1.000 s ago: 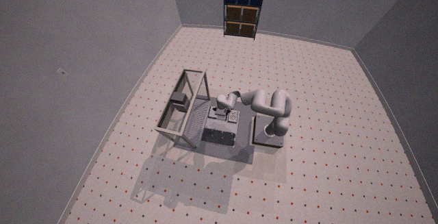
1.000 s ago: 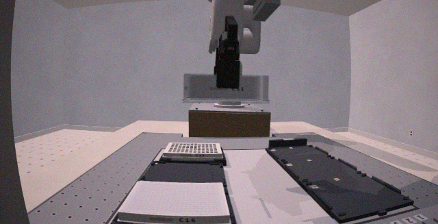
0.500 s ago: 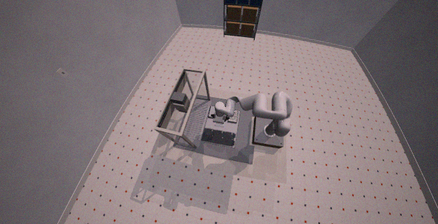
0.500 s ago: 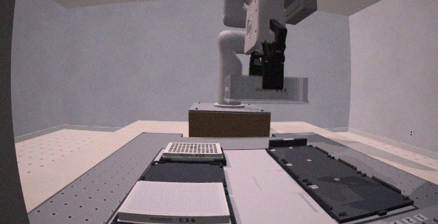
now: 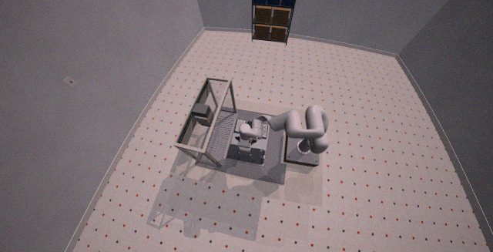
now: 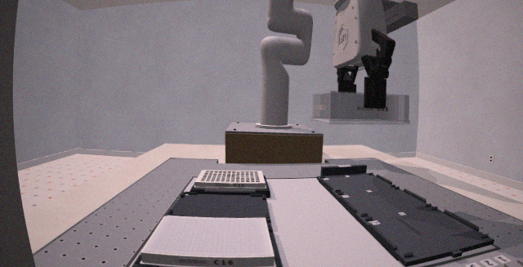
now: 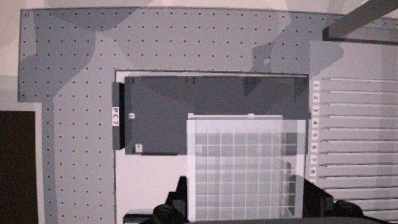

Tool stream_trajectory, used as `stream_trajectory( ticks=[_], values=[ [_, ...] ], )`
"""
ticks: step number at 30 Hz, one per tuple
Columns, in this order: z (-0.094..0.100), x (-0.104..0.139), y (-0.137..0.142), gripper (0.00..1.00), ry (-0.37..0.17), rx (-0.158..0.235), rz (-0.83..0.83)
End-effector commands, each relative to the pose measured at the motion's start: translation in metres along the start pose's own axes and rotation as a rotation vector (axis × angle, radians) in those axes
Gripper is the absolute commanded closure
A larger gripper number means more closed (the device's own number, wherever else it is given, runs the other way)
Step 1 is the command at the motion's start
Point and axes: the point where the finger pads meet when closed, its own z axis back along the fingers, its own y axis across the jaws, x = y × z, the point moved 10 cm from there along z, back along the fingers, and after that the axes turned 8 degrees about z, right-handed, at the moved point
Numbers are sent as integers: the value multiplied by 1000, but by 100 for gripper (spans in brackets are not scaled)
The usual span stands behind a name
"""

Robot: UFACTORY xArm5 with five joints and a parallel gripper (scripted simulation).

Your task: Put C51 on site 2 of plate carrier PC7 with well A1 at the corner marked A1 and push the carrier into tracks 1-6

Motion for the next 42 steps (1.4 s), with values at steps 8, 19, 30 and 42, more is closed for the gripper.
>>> stream_trajectory(
  ticks=[8,19,30,42],
  values=[
    [2,-46,9,100,2,5,-2],
    [2,-57,11,100,3,6,-2],
    [2,-57,11,100,3,6,-2],
    [-14,-57,11,100,3,6,-2]
  ],
)
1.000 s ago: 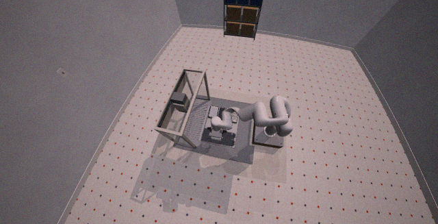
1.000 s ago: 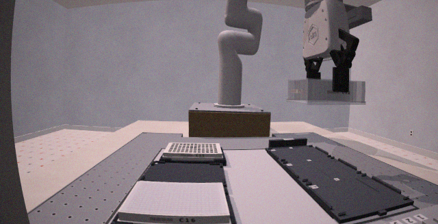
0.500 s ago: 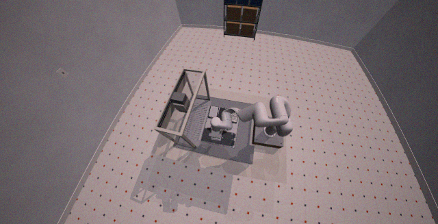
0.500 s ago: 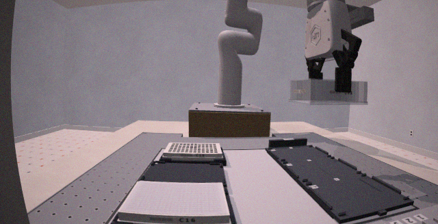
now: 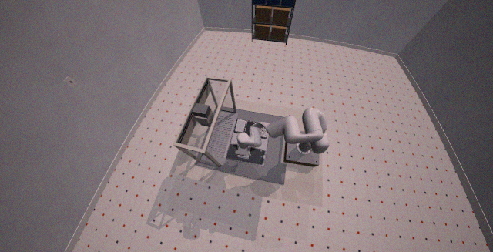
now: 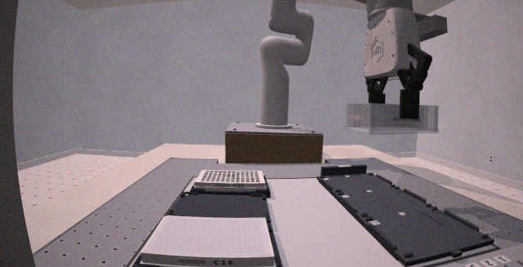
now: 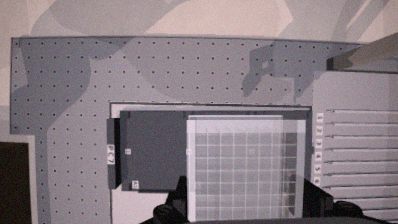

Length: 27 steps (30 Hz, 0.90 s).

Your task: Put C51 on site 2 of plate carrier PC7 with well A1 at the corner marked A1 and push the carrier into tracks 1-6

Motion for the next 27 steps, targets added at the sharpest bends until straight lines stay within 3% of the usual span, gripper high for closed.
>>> stream_trajectory(
  ticks=[1,27],
  values=[
    [-4,0,1,100,1,5,0],
    [-41,-1,1,100,1,5,0]
  ],
)
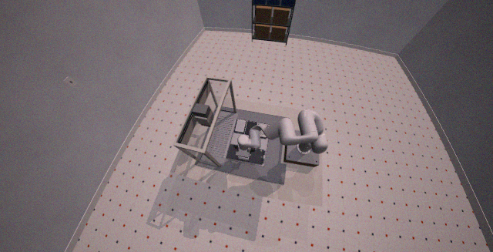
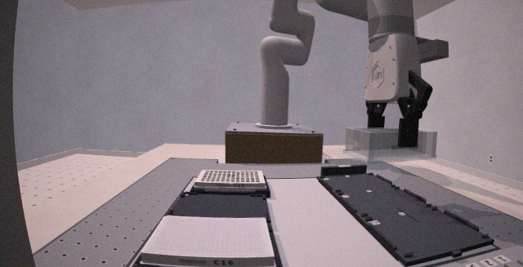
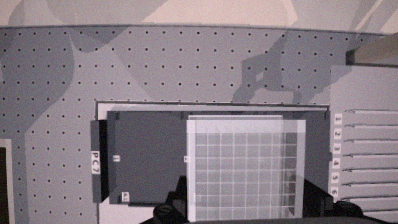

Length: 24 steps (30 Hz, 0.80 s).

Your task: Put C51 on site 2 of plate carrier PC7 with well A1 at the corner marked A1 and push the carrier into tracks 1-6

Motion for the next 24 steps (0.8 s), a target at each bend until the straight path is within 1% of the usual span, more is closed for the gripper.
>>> stream_trajectory(
  ticks=[1,24],
  values=[
    [-3,0,1,100,1,5,0],
    [-38,-1,1,100,1,5,0]
  ],
)
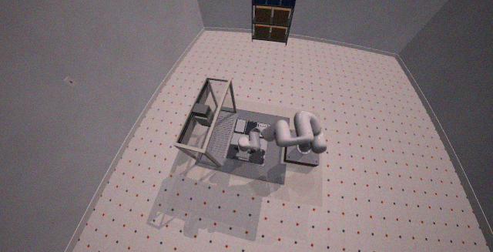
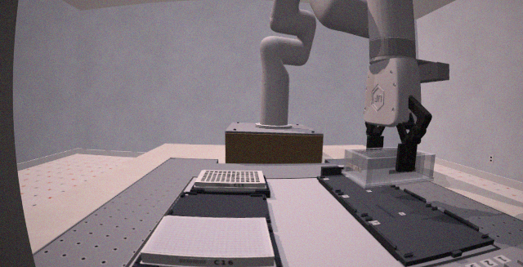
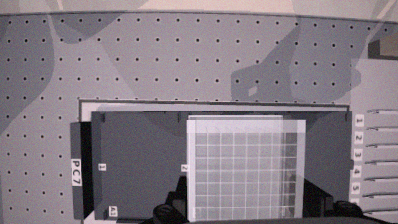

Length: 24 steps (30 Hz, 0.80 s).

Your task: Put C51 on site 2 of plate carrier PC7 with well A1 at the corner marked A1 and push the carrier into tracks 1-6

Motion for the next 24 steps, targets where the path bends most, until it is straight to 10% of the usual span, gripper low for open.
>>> stream_trajectory(
  ticks=[1,24],
  values=[
    [-4,0,1,100,0,4,0],
    [-25,-1,1,100,0,4,0]
  ],
)
